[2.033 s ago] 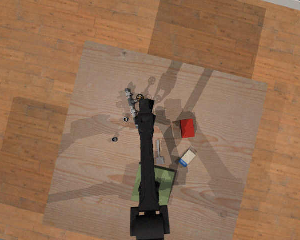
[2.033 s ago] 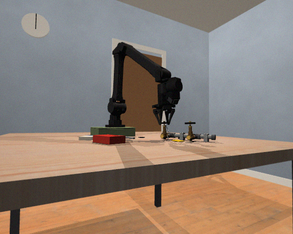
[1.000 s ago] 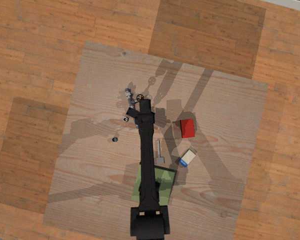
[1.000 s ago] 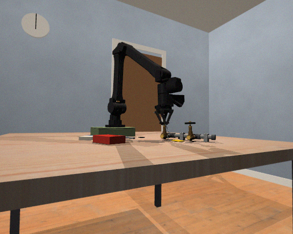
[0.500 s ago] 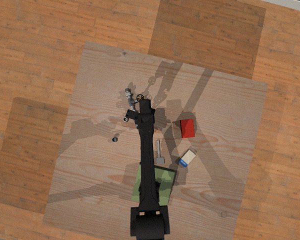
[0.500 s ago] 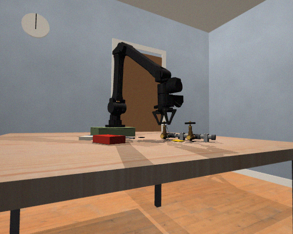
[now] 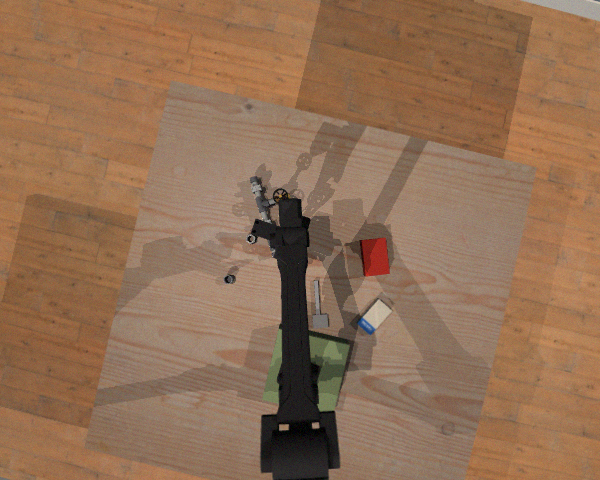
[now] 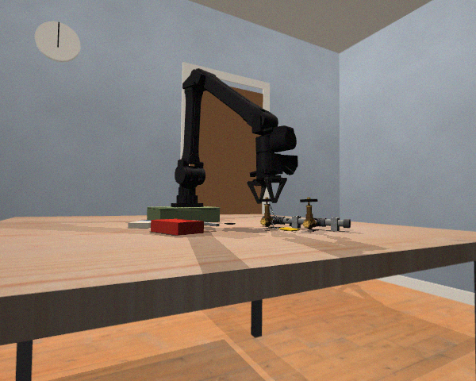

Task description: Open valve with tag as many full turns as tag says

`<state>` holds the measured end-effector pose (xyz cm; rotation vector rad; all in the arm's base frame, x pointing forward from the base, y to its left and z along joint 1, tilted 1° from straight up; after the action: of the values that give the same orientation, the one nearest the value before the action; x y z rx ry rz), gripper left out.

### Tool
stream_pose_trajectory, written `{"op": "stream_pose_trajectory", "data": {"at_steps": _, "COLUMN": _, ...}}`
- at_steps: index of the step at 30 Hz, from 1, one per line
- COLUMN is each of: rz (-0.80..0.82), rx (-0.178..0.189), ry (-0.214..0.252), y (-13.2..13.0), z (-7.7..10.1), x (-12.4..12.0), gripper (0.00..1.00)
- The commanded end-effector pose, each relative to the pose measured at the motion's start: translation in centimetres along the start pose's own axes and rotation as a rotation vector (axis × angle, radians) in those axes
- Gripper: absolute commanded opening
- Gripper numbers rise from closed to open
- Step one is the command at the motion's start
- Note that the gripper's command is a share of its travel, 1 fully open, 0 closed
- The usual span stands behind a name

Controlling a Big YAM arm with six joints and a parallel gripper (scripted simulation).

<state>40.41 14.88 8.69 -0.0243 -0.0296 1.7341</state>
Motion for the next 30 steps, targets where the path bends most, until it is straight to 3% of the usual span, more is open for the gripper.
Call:
{"op": "stream_pose_trajectory", "data": {"at_steps": 1, "rz": 0.006, "rx": -0.036, "ry": -0.01, "y": -1.14, "z": 1.32, "x": 0.03, "gripper": 1.0}}
{"op": "stream_pose_trajectory", "data": {"at_steps": 10, "rz": -0.036, "rx": -0.036, "ry": -0.01, "y": -1.14, "z": 1.32, "x": 0.03, "gripper": 1.0}}
{"op": "stream_pose_trajectory", "data": {"at_steps": 15, "rz": -0.138, "rx": -0.036, "ry": -0.012, "y": -1.14, "z": 1.32, "x": 0.02, "gripper": 1.0}}
{"op": "stream_pose_trajectory", "data": {"at_steps": 23, "rz": -0.522, "rx": -0.035, "ry": -0.015, "y": -1.16, "z": 1.33, "x": -0.02, "gripper": 1.0}}
{"op": "stream_pose_trajectory", "data": {"at_steps": 25, "rz": -0.522, "rx": -0.035, "ry": -0.015, "y": -1.16, "z": 1.33, "x": -0.02, "gripper": 1.0}}
{"op": "stream_pose_trajectory", "data": {"at_steps": 30, "rz": -0.889, "rx": -0.033, "ry": -0.022, "y": -1.16, "z": 1.33, "x": -0.02, "gripper": 1.0}}
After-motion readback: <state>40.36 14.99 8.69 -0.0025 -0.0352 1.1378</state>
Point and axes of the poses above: the point where the finger pads meet when closed, its own z axis back along the fingers, its own y axis across the jaws, x = y × z, the point moved 6 cm from there along z, back along the fingers, and after that the axes turned 10 degrees about z, right-handed, at the moved point
